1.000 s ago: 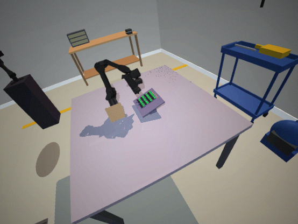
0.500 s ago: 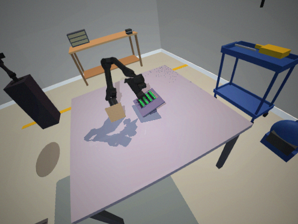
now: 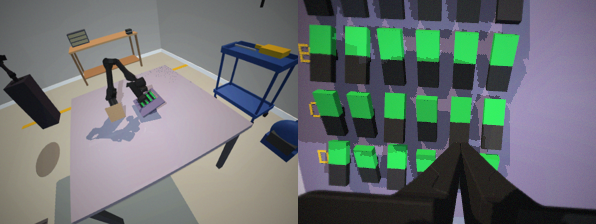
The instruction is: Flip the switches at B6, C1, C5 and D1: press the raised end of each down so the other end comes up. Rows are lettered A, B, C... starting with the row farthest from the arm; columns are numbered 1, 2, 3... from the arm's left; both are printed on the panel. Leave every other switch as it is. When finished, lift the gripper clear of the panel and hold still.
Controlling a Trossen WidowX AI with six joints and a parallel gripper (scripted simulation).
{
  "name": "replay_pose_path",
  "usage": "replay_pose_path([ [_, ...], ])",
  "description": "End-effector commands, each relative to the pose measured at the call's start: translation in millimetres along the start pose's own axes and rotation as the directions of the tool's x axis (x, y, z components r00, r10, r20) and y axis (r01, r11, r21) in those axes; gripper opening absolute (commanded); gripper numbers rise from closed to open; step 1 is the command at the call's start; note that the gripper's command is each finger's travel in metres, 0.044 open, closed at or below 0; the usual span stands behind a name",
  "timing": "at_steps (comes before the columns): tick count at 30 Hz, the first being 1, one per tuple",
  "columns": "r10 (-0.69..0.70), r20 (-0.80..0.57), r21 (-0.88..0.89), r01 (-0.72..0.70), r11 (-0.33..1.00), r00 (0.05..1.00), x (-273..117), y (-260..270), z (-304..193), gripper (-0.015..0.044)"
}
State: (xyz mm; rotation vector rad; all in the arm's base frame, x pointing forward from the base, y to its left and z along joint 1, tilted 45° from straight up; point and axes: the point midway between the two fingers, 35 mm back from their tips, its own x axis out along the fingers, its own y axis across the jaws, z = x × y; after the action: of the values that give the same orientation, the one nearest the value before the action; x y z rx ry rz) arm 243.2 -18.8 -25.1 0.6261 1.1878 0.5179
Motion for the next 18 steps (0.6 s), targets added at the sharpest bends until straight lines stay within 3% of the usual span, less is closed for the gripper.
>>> replay_pose_path([
  [1,0.005,-0.001,0.01,-0.005,1.0,1.0,4.9,0.2,-2.1,0.0],
  [18,0.006,-0.001,0.01,-0.006,1.0,1.0,17.6,0.4,-2.3,0.0],
])
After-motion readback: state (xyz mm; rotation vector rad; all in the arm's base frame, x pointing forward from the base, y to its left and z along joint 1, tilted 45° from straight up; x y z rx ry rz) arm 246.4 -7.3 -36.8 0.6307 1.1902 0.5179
